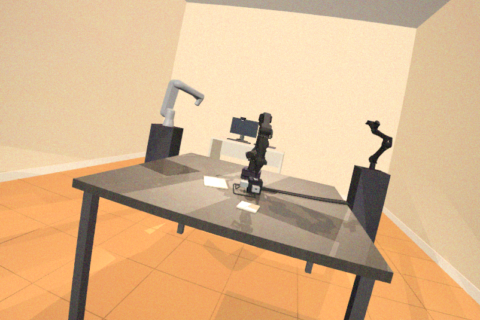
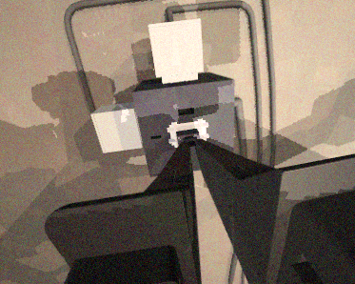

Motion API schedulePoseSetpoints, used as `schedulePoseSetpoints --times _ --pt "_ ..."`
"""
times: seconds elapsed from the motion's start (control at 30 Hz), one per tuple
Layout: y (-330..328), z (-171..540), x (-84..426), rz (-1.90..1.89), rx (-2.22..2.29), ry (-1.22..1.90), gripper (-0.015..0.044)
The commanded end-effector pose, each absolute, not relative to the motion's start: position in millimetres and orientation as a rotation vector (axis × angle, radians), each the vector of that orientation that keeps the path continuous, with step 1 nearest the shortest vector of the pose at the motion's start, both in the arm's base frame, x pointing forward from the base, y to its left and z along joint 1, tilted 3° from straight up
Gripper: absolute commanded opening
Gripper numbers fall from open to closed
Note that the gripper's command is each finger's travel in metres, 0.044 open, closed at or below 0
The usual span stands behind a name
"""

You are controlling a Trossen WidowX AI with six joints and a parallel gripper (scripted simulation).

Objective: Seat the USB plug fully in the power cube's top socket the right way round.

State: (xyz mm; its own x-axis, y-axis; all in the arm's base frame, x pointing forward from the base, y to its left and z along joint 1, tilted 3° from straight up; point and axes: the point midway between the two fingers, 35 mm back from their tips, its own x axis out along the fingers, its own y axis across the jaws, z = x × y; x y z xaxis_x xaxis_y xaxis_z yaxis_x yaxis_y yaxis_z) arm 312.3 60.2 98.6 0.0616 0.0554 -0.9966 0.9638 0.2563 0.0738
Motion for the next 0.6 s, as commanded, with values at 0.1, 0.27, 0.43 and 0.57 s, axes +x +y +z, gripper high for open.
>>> schedulePoseSetpoints --times 0.1,0.27,0.43,0.57 --pt "60 102 312 -0.945 1.079 1.306 0.0" --pt "60 106 312 -0.945 1.079 1.306 0.0" --pt "60 109 311 -0.945 1.079 1.306 0.0" --pt "59 112 311 -0.945 1.079 1.306 0.0"
